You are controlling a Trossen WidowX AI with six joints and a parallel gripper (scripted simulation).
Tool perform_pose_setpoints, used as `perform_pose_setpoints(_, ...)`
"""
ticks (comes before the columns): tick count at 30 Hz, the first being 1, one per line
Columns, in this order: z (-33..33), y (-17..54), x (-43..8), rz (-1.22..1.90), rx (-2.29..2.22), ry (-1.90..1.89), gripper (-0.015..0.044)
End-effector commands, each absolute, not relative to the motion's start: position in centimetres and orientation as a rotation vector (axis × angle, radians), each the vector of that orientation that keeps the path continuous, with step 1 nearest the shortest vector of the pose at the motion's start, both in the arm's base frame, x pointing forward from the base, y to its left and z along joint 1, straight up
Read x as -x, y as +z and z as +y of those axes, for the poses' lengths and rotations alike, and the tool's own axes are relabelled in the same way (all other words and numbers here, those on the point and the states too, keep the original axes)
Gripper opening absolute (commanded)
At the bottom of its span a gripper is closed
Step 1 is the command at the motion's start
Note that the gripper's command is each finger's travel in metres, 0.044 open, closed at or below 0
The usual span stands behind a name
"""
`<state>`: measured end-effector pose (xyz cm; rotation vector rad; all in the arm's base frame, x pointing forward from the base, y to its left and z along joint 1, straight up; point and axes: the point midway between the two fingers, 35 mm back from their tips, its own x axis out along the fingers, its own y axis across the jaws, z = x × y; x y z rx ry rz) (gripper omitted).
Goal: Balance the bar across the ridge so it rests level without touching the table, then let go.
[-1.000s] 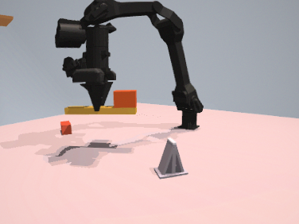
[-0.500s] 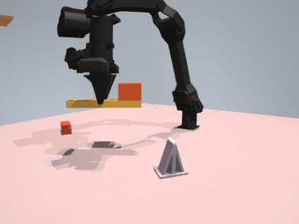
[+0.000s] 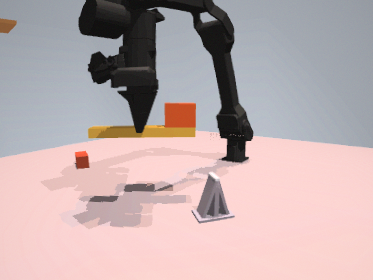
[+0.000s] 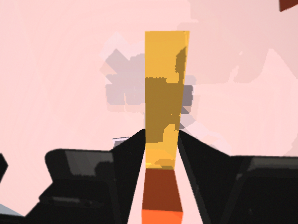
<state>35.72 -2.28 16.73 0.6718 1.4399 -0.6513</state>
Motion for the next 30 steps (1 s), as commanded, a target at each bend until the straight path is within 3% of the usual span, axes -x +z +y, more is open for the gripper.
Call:
perform_pose_setpoints(1,-1.0,16.9,-36.1,1.439,-0.66,-0.64,0.0)
perform_pose_setpoints(30,9.8,17.2,-36.7,1.474,-0.554,-0.523,0.0)
